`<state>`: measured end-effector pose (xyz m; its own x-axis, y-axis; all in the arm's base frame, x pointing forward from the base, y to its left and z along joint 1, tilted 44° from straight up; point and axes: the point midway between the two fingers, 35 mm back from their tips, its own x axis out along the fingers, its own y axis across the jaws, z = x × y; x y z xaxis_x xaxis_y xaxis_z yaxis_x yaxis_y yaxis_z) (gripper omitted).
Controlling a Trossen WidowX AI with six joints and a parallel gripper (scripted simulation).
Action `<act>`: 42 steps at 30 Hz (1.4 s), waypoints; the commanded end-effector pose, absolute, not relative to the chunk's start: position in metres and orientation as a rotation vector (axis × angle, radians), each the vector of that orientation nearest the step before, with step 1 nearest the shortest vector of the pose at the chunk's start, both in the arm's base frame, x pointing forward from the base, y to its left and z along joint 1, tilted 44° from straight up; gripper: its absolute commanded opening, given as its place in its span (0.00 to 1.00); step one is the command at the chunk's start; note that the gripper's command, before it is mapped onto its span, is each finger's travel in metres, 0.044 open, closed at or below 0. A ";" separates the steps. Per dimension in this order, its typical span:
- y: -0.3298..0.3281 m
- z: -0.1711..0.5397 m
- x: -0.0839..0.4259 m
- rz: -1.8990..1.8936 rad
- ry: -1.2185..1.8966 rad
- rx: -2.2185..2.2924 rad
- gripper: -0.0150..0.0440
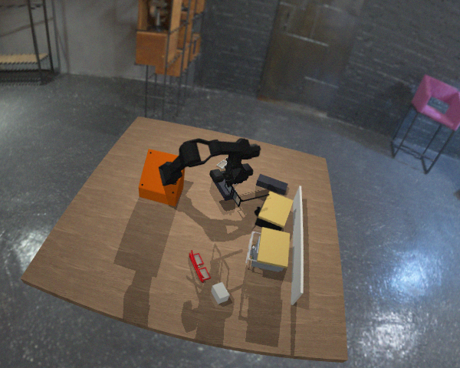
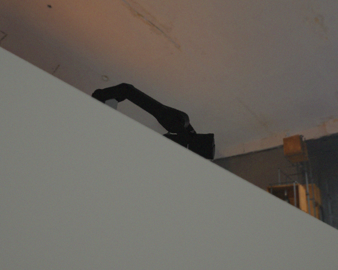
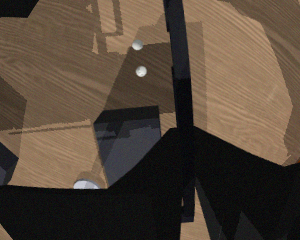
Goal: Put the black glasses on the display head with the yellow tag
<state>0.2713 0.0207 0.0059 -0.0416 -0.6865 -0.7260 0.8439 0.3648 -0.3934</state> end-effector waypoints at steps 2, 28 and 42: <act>0.028 0.002 0.271 -1.319 0.944 0.304 0.25; 0.052 -0.020 0.265 -1.613 0.448 0.833 0.25; 0.041 -0.035 0.264 -1.599 0.418 0.852 0.25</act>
<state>0.2640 0.0437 -0.0327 -0.0133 -0.6892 -0.7244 0.9560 -0.2211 0.1929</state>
